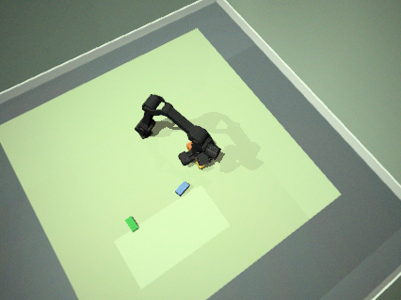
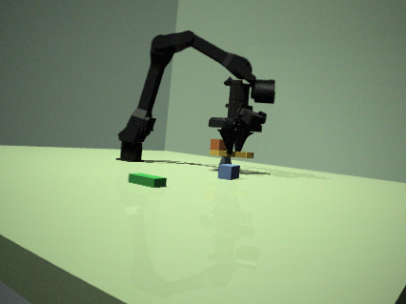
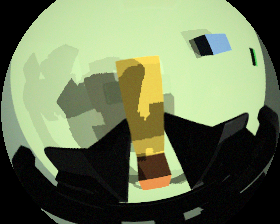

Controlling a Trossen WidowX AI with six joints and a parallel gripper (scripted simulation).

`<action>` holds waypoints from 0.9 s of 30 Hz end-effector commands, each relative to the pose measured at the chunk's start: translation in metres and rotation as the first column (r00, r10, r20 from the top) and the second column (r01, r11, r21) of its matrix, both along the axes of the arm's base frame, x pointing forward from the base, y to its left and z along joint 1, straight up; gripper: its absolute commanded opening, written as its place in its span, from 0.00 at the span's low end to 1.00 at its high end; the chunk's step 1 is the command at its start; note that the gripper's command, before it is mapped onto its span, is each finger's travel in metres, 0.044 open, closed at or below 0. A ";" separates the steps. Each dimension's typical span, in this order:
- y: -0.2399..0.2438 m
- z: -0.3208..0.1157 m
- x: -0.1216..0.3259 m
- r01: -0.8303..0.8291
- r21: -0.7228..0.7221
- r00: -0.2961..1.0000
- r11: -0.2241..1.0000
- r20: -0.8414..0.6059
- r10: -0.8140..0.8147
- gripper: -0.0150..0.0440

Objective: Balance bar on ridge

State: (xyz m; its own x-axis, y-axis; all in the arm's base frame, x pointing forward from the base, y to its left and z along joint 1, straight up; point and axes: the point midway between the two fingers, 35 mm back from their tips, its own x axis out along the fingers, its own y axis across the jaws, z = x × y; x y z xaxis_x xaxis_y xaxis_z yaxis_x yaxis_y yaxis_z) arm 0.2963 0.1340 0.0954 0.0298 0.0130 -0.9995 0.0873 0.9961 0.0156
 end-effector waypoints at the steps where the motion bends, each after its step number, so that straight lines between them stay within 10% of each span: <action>1: 0.000 -0.002 0.000 -0.001 0.000 1.000 1.000 0.000 0.001 0.25; 27: 0.000 -0.004 0.000 -0.001 0.000 1.000 1.000 0.000 0.001 0.25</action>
